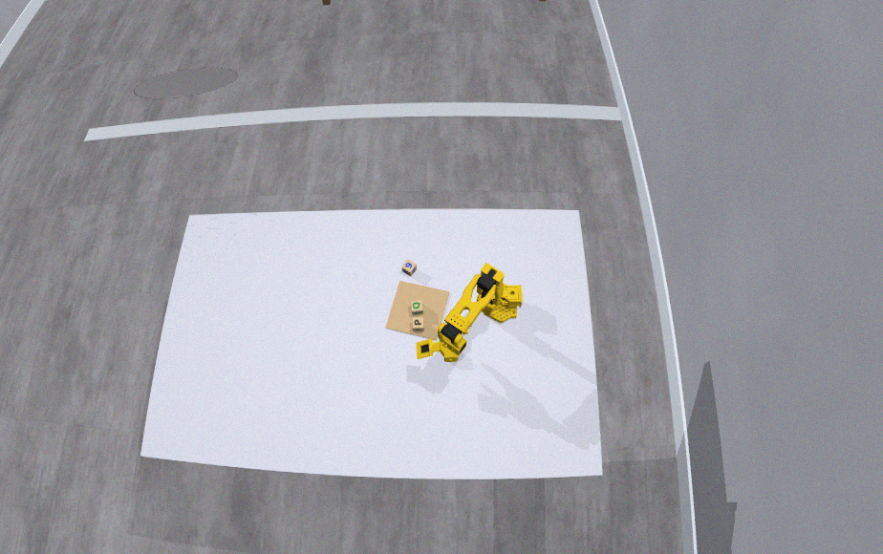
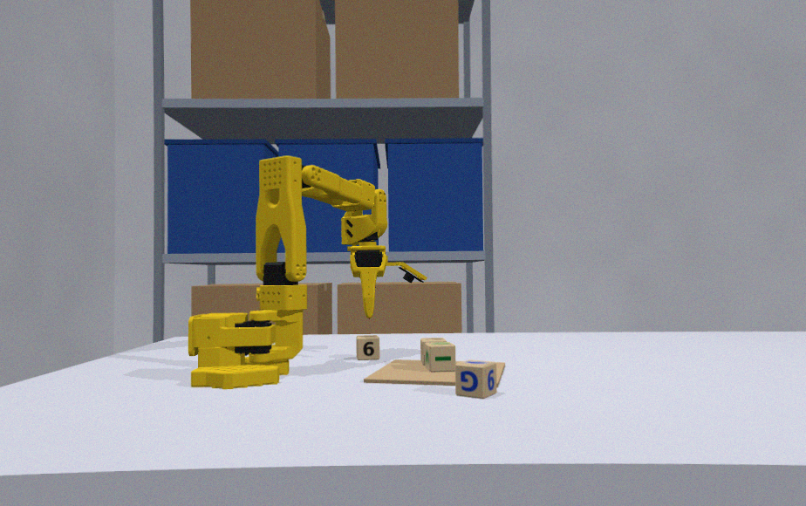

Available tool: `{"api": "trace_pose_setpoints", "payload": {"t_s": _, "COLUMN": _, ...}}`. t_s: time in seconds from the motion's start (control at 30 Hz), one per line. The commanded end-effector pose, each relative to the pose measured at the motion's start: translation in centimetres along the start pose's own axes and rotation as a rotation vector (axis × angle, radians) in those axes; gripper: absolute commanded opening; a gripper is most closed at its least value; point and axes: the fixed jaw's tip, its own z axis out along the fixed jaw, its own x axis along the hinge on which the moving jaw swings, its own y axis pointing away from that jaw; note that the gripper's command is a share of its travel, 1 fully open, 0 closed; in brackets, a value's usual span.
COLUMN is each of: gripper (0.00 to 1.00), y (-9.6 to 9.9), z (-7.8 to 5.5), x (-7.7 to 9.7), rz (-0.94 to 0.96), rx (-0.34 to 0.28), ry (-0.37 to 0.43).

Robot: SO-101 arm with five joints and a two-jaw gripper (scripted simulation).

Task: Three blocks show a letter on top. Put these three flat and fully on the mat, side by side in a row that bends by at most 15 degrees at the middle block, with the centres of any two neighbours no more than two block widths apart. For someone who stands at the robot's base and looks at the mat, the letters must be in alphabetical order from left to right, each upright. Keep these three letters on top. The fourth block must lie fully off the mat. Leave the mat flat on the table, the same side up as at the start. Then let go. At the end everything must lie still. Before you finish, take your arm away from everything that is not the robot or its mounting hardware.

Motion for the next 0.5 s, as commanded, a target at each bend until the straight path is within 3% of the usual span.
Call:
{"api": "trace_pose_setpoints", "payload": {"t_s": 0.0, "gripper": 0.35, "y": 1.22, "z": -1.96, "x": -0.79, "rz": 0.0, "rx": -0.098, "ry": -0.077}}
{"api": "trace_pose_setpoints", "payload": {"t_s": 0.47, "gripper": 0.35, "y": 1.43, "z": -1.74, "x": -0.58, "rz": -0.02, "rx": -0.087, "ry": -0.067}}
